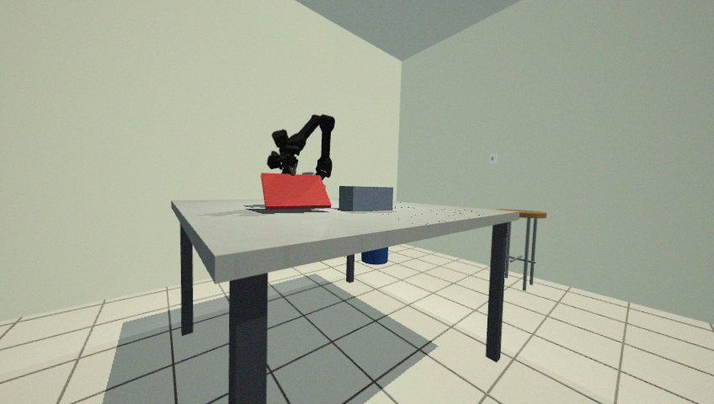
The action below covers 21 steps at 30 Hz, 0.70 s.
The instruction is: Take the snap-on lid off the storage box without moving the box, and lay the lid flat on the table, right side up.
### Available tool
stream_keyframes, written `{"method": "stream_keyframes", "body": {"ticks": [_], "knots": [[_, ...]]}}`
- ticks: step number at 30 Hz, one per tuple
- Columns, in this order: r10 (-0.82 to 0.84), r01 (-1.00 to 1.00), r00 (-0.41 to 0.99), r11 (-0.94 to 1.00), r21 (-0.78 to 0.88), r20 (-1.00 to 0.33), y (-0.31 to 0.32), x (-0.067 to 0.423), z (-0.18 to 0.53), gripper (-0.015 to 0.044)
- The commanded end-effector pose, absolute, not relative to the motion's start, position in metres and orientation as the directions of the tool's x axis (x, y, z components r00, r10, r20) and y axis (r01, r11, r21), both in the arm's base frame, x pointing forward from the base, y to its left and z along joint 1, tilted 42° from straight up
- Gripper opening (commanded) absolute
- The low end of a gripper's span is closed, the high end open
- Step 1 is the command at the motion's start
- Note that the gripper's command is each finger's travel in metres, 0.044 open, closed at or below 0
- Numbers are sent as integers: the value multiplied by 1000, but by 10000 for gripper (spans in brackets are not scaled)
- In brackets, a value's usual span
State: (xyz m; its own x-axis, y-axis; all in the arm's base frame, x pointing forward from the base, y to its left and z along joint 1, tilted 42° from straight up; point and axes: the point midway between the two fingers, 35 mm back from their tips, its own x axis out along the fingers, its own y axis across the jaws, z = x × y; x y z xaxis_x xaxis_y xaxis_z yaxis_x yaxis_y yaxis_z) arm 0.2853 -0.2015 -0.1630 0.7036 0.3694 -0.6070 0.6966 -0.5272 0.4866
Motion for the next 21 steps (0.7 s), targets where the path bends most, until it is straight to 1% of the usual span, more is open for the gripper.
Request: {"method": "stream_keyframes", "body": {"ticks": [1,21], "knots": [[366,693,707,-530,488,-605,-201,286,-165,0],[367,693,707,-530,488,-605,-190,284,-177,0]]}}
